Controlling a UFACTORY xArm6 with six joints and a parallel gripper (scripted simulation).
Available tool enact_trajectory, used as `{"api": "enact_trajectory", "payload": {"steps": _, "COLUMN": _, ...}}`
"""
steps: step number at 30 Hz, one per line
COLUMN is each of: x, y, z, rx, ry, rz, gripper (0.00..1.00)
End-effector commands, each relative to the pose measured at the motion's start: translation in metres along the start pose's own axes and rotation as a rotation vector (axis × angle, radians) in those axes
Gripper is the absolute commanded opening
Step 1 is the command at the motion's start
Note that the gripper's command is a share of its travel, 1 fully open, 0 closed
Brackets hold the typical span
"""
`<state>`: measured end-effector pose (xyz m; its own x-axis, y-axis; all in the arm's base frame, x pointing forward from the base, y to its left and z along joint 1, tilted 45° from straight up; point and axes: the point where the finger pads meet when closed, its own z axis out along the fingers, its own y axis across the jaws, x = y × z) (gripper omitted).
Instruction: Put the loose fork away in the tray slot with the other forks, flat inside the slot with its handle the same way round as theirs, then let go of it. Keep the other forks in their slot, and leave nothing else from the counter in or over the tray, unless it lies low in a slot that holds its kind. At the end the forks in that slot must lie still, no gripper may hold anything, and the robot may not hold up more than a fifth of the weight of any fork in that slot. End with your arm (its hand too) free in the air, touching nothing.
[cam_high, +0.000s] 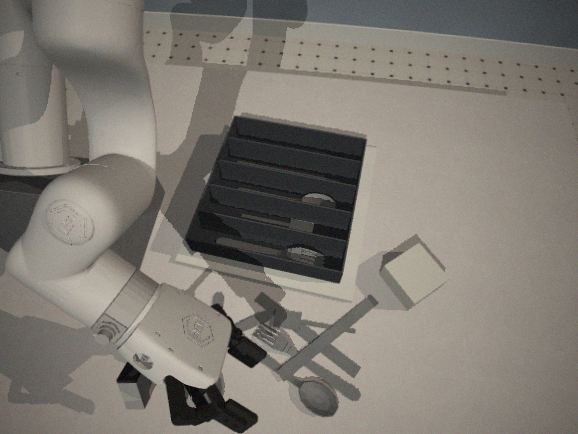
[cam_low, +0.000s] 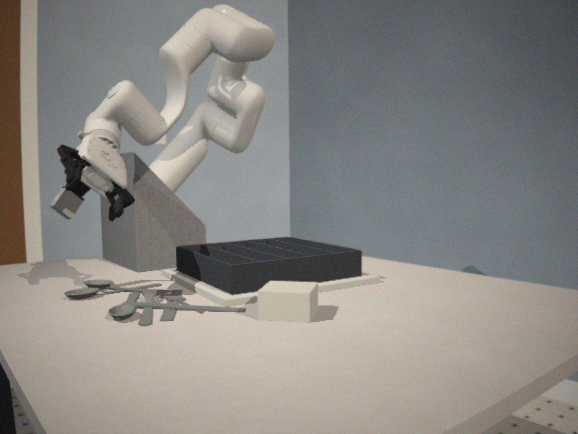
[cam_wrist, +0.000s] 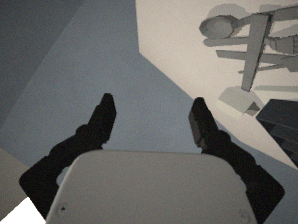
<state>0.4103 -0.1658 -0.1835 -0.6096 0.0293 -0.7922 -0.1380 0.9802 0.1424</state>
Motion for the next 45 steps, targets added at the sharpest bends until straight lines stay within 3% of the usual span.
{"api": "enact_trajectory", "payload": {"steps": 1, "x": -0.001, "y": -0.002, "z": 0.000, "rx": 0.002, "ry": -0.002, "rz": -0.002, "gripper": 1.00}}
{"api": "enact_trajectory", "payload": {"steps": 23, "x": -0.004, "y": 0.000, "z": 0.002, "rx": -0.013, "ry": -0.005, "rz": 0.011, "gripper": 1.00}}
{"api": "enact_trajectory", "payload": {"steps": 31, "x": -0.023, "y": 0.014, "z": 0.017, "rx": -0.144, "ry": -0.010, "rz": 0.125, "gripper": 1.00}}
{"api": "enact_trajectory", "payload": {"steps": 34, "x": -0.023, "y": 0.014, "z": 0.017, "rx": -0.144, "ry": -0.010, "rz": 0.125, "gripper": 1.00}}
{"api": "enact_trajectory", "payload": {"steps": 37, "x": -0.034, "y": 0.024, "z": 0.026, "rx": -0.231, "ry": 0.009, "rz": 0.200, "gripper": 1.00}}
{"api": "enact_trajectory", "payload": {"steps": 39, "x": -0.034, "y": 0.024, "z": 0.026, "rx": -0.231, "ry": 0.009, "rz": 0.200, "gripper": 1.00}}
{"api": "enact_trajectory", "payload": {"steps": 45, "x": -0.044, "y": 0.036, "z": 0.034, "rx": -0.330, "ry": 0.056, "rz": 0.286, "gripper": 1.00}}
